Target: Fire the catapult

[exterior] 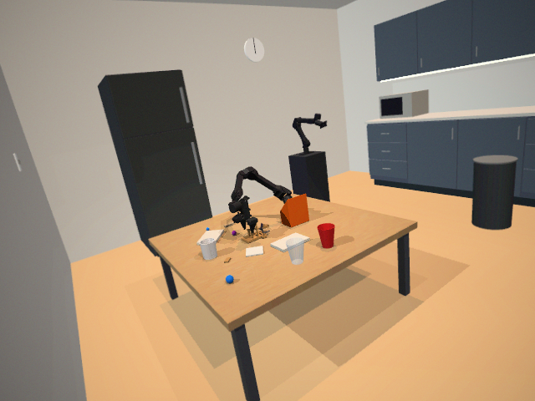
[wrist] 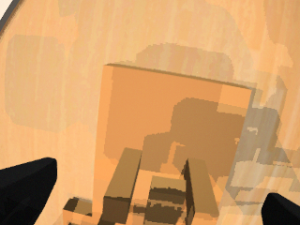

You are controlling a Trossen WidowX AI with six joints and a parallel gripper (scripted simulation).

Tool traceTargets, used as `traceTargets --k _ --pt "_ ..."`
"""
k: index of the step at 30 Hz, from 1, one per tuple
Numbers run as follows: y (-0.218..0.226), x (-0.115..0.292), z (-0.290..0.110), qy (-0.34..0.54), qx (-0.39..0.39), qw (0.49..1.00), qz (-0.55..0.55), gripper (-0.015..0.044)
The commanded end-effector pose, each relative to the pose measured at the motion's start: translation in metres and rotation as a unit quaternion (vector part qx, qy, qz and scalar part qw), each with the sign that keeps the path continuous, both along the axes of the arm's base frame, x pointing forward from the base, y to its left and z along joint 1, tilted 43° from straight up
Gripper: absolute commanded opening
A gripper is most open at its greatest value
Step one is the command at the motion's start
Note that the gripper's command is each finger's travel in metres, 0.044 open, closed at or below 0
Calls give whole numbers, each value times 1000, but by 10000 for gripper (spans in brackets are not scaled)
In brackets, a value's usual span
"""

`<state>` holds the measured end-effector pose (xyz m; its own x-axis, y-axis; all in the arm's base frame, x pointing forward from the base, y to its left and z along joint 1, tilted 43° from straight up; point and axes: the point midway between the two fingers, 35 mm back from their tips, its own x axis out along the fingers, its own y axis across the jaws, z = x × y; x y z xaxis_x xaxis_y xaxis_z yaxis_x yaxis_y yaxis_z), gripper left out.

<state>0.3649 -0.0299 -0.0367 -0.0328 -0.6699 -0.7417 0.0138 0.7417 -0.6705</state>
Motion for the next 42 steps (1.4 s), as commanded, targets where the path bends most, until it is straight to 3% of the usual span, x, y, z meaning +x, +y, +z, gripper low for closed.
traceTargets --k 1,18,29,35,39,42 --pt "-5 -2 -5 3 -3 1000 3 440" --pt "-22 -4 -23 3 -4 1000 3 440" --pt "-19 -2 -21 0 -1 1000 0 151" --pt "-19 -2 -21 0 -1 1000 0 111" --pt "7 0 7 1 0 1000 -1 6" --pt "14 -1 15 1 0 1000 -1 0"
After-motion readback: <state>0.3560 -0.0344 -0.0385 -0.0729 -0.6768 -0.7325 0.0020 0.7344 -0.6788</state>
